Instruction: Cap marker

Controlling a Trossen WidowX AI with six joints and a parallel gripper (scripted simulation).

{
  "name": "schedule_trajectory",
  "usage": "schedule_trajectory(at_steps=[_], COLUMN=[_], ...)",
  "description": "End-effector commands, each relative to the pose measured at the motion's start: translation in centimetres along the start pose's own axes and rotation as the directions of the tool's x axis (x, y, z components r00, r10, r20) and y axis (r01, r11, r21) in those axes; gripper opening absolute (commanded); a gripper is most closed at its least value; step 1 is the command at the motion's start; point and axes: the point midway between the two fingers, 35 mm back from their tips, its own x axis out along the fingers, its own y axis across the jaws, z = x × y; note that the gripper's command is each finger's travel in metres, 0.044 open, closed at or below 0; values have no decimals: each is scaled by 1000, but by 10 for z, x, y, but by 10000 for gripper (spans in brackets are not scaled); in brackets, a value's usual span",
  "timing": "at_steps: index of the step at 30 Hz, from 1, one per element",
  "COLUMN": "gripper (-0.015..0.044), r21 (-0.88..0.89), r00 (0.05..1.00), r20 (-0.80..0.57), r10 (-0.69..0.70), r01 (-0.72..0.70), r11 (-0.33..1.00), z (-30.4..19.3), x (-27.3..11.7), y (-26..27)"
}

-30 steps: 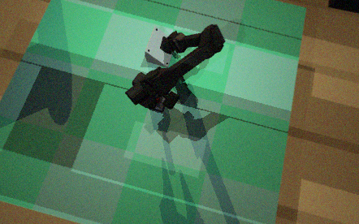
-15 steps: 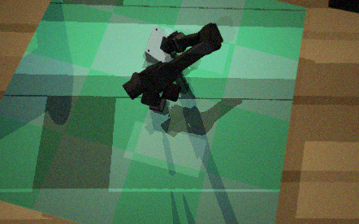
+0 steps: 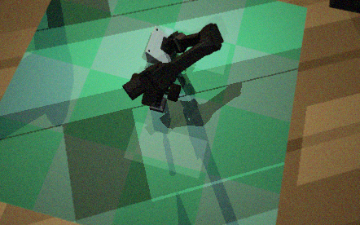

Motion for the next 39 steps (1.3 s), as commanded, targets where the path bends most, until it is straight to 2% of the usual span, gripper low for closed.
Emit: schedule_trajectory(at_steps=[1, 27, 33, 35, 39], gripper=[0, 0, 0, 0, 0], r21=[-6, -6, -9, 5, 93], r00=[1000, 1000, 1000, 1000, 988], r20=[-3, -1, -4, 18, 135], r10=[-3, -2, -5, -15, -80], r01=[3, 2, 5, 15, 68], r11=[1000, 1000, 1000, 1000, 993], z=[0, 0, 0, 1, -3], x=[1, 40, 36, 24, -42], y=[-1, -1, -3, -3, -1])
